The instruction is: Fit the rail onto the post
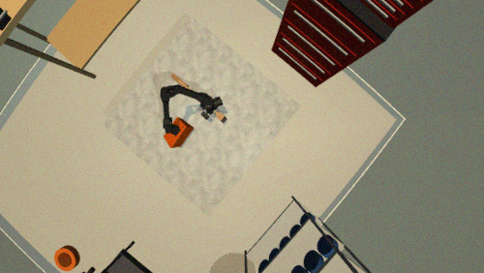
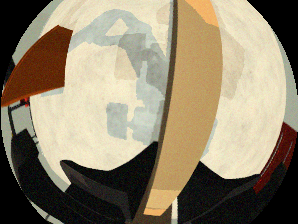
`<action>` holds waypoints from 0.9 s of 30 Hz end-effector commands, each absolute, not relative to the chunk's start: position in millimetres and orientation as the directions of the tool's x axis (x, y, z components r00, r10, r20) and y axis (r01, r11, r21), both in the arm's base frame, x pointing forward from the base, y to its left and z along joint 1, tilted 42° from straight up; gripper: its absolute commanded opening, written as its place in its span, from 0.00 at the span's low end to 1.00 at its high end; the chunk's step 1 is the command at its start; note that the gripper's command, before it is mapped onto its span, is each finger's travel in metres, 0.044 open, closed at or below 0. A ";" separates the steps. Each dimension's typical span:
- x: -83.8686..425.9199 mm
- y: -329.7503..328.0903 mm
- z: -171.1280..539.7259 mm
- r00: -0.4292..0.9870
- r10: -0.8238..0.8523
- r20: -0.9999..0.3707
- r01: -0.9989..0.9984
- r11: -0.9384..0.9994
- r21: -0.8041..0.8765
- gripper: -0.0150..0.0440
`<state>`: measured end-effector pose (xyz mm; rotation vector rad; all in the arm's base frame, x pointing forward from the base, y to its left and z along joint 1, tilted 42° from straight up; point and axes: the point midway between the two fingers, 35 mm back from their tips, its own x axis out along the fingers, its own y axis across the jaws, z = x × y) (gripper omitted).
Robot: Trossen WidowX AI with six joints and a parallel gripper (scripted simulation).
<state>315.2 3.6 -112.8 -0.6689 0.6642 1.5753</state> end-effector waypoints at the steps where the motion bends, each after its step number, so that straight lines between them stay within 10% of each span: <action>1: 316.7 -0.6 -113.1 -0.087 0.659 -0.747 -0.995 -0.093 0.034 0.25; 27: 317.1 -5.7 -117.5 -0.087 0.659 -0.747 -0.995 -0.093 0.033 0.25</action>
